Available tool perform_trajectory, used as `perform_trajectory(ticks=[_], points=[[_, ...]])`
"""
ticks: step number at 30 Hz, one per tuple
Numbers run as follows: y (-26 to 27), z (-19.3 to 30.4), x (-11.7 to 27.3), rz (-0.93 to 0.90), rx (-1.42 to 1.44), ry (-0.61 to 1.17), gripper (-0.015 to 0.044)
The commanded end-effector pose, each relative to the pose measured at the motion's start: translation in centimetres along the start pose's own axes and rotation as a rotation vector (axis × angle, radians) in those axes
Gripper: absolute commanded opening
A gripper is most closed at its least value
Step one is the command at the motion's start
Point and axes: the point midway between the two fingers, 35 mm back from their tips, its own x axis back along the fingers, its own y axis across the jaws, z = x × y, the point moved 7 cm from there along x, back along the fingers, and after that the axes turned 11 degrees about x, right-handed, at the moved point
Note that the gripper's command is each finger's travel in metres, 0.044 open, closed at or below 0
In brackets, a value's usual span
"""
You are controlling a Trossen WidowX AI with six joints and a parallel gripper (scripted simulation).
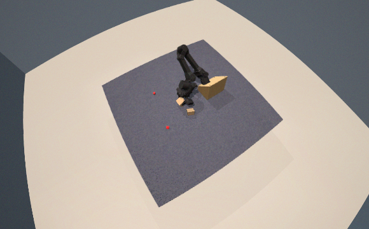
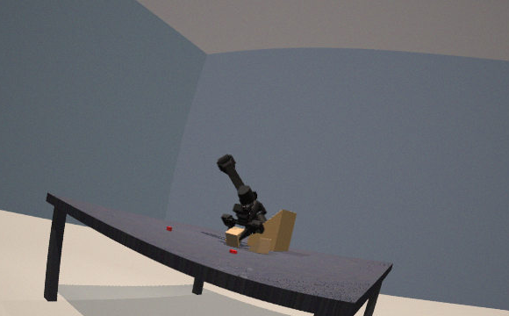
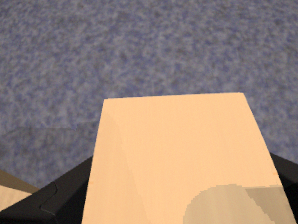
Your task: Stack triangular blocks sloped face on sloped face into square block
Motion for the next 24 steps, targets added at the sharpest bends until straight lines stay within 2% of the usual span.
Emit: perform_trajectory(ticks=[1,12,13,24], points=[[0.5,3.4,0.9,0.025,0.020,-0.155,0.0000],[0.3,3.6,1.3,0.055,-0.029,-0.207,0.0000],[0.7,1.7,0.2,0.042,-0.038,-0.143,0.0026],[0.7,1.7,0.2,0.042,-0.038,-0.143,0.0315]])
